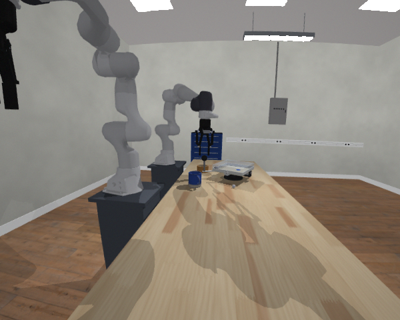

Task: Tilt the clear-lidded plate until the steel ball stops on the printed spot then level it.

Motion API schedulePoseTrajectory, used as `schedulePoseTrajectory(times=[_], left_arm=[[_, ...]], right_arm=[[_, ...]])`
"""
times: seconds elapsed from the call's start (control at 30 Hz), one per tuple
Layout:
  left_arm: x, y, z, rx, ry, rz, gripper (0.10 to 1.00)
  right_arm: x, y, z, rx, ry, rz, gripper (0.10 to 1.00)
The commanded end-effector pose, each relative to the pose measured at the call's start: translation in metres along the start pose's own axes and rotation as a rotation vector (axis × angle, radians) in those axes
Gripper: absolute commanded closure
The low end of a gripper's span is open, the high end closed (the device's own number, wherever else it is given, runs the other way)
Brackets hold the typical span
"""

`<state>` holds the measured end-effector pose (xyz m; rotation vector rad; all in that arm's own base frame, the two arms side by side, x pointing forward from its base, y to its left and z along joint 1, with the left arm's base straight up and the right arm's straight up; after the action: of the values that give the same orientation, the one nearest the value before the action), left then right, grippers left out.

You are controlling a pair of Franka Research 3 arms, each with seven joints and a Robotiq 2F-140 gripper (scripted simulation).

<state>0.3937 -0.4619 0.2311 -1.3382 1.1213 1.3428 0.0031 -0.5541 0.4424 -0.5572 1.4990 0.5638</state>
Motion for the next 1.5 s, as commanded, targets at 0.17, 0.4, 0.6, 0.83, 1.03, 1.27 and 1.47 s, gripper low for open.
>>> schedulePoseTrajectory(times=[0.17, 0.4, 0.6, 0.83, 1.03, 1.27, 1.47], left_arm=[[0.008, -0.001, -0.001, -0.005, 0.001, -0.003, 0.674], [0.012, -0.001, -0.001, -0.005, 0.001, -0.003, 0.674], [0.016, -0.002, -0.001, -0.005, 0.001, -0.003, 0.674], [0.018, -0.002, -0.002, -0.005, 0.001, -0.003, 0.674], [0.019, -0.002, -0.002, -0.005, 0.001, -0.003, 0.674], [0.019, -0.002, -0.002, -0.005, 0.001, -0.003, 0.674], [0.019, -0.002, -0.002, -0.005, 0.001, -0.003, 0.674]], right_arm=[[-0.001, 0.0, 0.0, -0.005, 0.0, -0.005, 0.098], [-0.001, 0.0, 0.0, -0.005, 0.0, -0.005, 0.098], [-0.001, 0.0, 0.0, -0.005, 0.0, -0.005, 0.098], [-0.001, 0.0, 0.0, -0.005, 0.0, -0.005, 0.098], [-0.001, 0.0, 0.0, -0.005, 0.0, -0.005, 0.098], [-0.001, 0.0, 0.0, -0.005, 0.0, -0.005, 0.098], [-0.001, 0.0, 0.0, -0.005, 0.0, -0.005, 0.098]])
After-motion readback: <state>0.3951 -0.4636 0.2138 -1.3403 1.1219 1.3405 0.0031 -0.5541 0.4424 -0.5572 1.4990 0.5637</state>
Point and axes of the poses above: on each arm, the point where the finger pads meet when closed, its own x axis out along the fingers, its own y axis across the jaws, z = x × y, the point moved 3 cm from there along -x, back along the fingers, and after that the axes turned 4 degrees about x, right-handed, at the moved point
